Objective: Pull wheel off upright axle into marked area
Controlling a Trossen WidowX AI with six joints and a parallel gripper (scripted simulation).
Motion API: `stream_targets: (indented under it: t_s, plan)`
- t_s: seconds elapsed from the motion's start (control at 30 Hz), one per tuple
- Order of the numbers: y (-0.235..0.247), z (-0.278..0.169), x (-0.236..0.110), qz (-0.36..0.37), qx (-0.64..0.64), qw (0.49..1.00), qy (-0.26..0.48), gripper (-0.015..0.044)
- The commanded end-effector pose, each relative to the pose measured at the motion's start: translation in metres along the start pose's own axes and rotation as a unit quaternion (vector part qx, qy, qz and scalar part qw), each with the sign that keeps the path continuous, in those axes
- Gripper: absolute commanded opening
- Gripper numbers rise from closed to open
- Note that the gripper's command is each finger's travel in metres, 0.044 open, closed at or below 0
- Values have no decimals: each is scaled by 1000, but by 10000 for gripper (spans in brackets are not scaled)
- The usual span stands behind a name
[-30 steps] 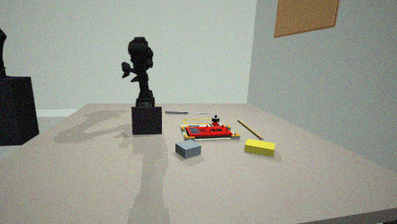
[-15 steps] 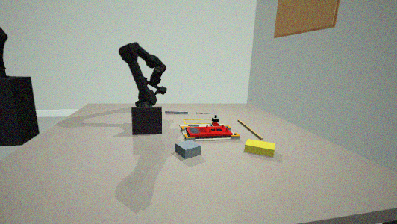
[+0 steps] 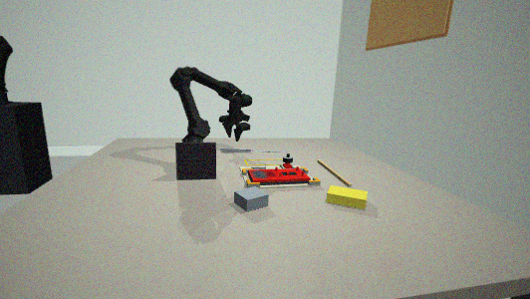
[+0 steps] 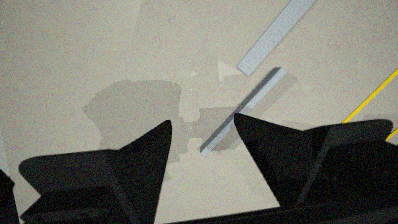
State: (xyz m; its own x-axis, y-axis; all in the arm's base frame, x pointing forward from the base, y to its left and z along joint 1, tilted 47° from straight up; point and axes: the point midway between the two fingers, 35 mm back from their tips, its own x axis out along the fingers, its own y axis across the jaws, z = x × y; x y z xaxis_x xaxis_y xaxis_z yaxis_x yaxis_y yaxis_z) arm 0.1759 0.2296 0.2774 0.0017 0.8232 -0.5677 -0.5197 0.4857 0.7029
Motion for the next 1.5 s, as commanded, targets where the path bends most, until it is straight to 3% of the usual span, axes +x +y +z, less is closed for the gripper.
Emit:
stream_targets:
  t_s: [0.0, 0.27, 0.57, 0.73, 1.07, 1.47]
  plan:
    - [-32, 18, -1, -30, 91, 995, -3, 300]
    - [-129, 47, -20, -89, 321, 942, -23, 300]
    - [-208, 51, -42, -101, 515, 850, -44, 300]
    - [-259, 43, -61, -98, 651, 751, -49, 300]
    - [-353, 4, -103, -62, 864, 497, -49, 300]
    - [-364, 0, -106, -62, 867, 493, -49, 300]
